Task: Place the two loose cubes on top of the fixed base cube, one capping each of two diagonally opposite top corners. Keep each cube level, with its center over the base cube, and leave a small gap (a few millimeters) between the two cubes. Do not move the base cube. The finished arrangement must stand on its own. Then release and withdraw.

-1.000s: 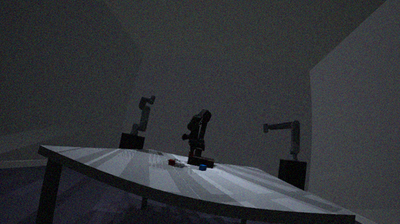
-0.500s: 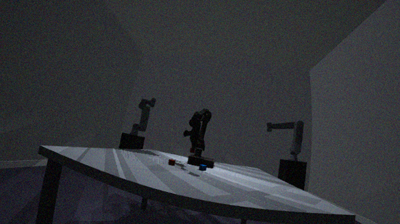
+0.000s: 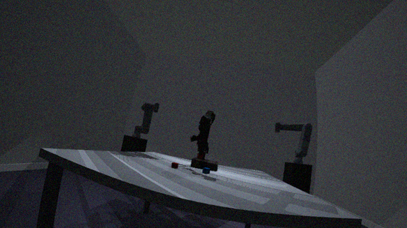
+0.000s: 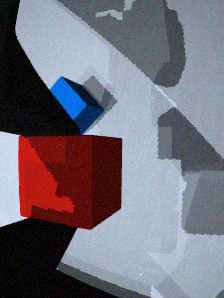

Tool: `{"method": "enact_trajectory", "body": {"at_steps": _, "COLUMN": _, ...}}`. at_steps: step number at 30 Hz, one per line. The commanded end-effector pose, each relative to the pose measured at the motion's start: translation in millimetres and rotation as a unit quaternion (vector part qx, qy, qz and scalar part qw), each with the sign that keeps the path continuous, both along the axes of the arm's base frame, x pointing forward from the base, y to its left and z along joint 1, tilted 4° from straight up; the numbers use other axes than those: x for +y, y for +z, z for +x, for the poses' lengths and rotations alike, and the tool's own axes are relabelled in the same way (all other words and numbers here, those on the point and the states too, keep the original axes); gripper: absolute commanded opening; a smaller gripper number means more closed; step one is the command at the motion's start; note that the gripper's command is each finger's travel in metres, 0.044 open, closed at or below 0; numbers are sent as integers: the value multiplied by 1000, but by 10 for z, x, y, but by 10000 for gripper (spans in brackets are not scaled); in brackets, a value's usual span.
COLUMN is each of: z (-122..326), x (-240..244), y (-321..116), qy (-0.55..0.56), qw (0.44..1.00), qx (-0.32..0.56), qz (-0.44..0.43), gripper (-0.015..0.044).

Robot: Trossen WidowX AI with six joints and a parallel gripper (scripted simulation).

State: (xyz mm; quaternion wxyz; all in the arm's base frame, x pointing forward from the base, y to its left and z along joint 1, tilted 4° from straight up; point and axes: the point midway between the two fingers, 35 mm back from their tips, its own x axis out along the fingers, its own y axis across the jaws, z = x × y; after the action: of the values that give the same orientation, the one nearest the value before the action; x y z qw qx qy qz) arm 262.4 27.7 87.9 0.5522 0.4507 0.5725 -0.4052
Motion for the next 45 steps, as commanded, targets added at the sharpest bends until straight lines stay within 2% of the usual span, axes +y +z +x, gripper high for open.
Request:
{"method": "enact_trajectory", "body": {"at_steps": 1, "z": 50, "x": 87, "y": -15, "qy": 7, "qw": 1000, "qx": -3, "qz": -3, "gripper": 105}}
{"method": "enact_trajectory", "body": {"at_steps": 33, "z": 213, "x": 843, "y": -180, "qy": 21, "qw": 1000, "qx": -14, "qz": 2, "gripper": 105}}
{"method": "enact_trajectory", "body": {"at_steps": 45, "z": 215, "x": 860, "y": -187, "qy": 21, "qw": 1000, "qx": -14, "qz": 2, "gripper": 105}}
